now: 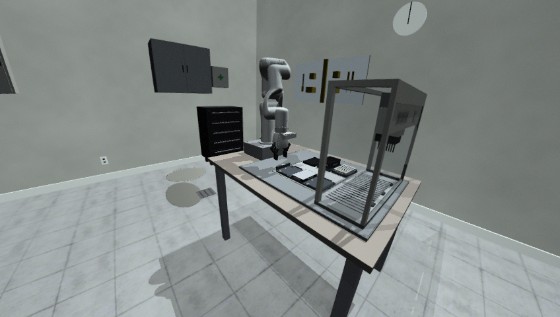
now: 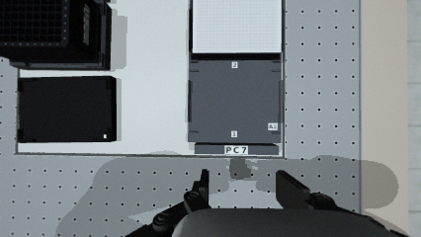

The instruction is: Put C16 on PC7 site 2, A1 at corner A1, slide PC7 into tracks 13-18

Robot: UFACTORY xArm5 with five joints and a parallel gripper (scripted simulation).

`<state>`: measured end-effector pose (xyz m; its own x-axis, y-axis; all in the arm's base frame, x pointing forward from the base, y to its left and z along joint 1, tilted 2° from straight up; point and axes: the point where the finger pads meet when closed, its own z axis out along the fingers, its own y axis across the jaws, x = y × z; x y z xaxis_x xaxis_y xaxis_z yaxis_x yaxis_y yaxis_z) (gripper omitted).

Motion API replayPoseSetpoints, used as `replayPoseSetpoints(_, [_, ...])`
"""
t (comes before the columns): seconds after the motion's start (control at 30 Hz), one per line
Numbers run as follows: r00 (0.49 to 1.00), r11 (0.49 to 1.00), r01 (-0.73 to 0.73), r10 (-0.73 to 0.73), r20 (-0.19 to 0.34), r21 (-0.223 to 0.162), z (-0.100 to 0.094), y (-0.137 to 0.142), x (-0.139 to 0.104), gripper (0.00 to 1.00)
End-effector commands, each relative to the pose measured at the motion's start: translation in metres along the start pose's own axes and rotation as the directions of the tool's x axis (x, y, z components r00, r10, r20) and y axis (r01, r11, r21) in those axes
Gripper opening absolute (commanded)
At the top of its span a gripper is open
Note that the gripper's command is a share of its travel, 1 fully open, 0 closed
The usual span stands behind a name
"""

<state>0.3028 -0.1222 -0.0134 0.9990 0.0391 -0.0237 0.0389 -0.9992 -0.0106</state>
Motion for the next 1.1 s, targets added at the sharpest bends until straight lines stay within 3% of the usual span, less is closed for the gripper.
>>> replayPoseSetpoints(0.0, [1.0,1.0,0.0,0.0,-0.003,-0.001,0.006,0.001,0.001,0.81])
replayPoseSetpoints(0.6, [1.0,1.0,0.0,0.0,-0.003,-0.001,0.032,0.001,0.001,0.81])
replayPoseSetpoints(1.07, [1.0,1.0,0.0,0.0,-0.003,-0.001,0.035,0.001,0.001,0.81])
